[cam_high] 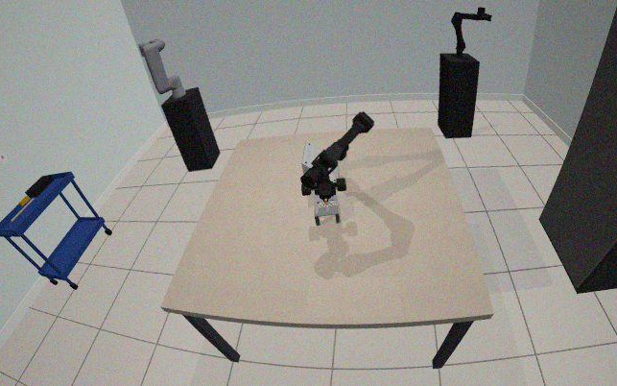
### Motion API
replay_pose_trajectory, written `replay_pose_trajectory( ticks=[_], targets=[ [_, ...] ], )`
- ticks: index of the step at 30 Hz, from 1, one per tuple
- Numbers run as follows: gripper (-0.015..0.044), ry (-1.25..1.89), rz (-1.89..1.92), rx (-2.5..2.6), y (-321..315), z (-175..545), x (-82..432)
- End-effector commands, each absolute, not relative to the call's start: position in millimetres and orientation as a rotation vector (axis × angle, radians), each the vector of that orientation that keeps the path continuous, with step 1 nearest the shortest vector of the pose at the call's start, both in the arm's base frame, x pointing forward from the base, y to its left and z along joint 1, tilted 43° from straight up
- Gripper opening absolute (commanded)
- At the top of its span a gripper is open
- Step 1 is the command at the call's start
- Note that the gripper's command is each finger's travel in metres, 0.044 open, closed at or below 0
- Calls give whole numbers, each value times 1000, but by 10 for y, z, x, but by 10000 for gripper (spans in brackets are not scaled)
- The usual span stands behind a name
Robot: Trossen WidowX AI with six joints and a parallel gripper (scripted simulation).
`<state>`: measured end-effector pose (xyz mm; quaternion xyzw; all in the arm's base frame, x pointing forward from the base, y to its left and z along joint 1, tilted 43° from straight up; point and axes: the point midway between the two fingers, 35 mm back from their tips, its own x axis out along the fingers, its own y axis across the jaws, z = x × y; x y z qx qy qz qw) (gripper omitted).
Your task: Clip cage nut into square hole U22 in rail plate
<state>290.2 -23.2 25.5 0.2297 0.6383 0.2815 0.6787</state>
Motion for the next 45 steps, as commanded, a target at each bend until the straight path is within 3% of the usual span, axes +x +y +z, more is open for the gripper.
replay_pose_trajectory(
  ticks=[1, 29, 45],
  targets=[
    [23, 1434, 639, 519, -231, 237, 2901],
    [23, 1434, 639, 520, -242, 217, 2902],
    [440, 1434, 633, 519, -247, 239, 2901]
  ],
)
